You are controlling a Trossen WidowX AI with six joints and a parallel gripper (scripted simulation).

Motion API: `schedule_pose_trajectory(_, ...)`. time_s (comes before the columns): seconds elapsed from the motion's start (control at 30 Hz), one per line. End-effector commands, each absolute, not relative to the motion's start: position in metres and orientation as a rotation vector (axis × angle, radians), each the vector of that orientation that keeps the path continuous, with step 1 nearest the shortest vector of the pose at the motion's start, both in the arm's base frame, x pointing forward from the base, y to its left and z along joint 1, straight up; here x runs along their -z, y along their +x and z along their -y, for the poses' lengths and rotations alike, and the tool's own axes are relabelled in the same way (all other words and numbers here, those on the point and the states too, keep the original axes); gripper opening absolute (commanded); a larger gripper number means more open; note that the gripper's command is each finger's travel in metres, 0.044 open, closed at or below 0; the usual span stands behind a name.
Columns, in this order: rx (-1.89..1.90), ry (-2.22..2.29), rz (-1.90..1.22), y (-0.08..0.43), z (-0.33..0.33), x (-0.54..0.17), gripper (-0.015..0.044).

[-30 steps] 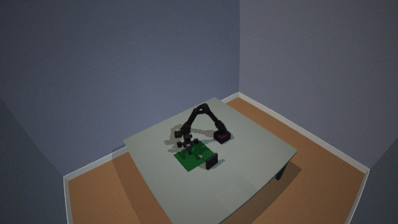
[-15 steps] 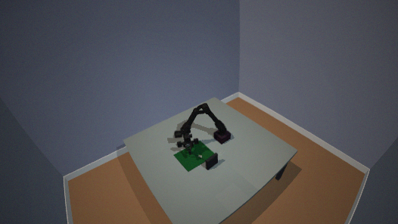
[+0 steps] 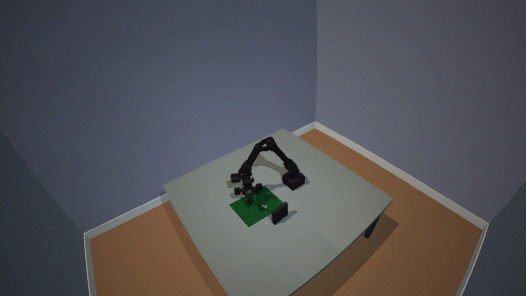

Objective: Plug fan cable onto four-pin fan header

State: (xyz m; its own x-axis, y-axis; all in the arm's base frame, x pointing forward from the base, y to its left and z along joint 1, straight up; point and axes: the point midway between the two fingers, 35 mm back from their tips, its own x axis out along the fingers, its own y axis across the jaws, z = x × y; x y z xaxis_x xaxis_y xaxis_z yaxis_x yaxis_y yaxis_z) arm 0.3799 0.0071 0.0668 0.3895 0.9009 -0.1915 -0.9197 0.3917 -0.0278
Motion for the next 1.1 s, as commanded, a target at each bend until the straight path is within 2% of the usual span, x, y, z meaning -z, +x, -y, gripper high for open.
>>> schedule_pose_trajectory(0.0,-1.162,-0.132,-0.156,0.380,-0.006,-0.062,0.0000)
schedule_pose_trajectory(1.07,-1.162,-0.132,-0.156,0.379,-0.003,-0.040,0.0000)
